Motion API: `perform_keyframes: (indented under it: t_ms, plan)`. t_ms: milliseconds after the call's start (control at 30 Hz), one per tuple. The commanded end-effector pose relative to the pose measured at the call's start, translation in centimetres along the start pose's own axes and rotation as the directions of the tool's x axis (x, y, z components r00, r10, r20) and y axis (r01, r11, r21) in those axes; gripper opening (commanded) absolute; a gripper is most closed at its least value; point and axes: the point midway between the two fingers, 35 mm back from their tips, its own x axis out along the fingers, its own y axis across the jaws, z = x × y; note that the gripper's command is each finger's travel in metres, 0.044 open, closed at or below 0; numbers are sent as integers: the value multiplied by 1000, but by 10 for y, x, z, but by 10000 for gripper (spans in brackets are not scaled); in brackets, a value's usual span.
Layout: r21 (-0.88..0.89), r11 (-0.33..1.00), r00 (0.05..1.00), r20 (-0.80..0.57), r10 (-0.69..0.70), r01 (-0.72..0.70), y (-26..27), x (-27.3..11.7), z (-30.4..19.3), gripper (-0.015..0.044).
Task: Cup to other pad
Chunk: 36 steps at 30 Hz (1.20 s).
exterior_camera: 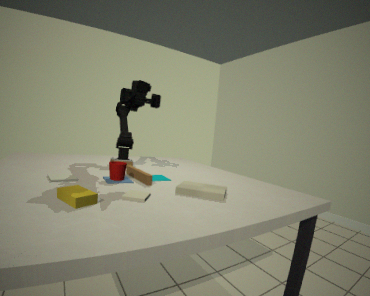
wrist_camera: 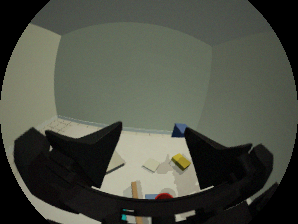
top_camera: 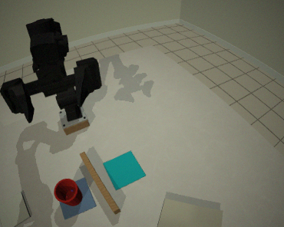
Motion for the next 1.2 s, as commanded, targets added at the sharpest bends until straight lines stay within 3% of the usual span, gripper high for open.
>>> perform_keyframes:
  t_ms: [0, 167, 267, 333, 500, 633, 700, 1167]
  plan:
    - [-12, 1000, 1000, -14, -2, 2, -1, 2, -2, 374]
    - [-299, 952, 927, -373, -50, -69, -20, 31, -67, 242]
    - [-416, 880, 800, -596, -72, -230, -35, 38, -112, 164]
    - [-436, 821, 685, -724, -78, -367, -45, 36, -140, 148]
    - [-299, 662, 355, -933, -54, -687, -66, 15, -197, 148]
    - [-54, 503, 65, -998, 4, -862, -76, -9, -228, 148]
    - [42, 441, -33, -999, 29, -897, -74, -19, -235, 148]
    - [55, 433, -45, -998, 33, -900, -71, -22, -236, 148]
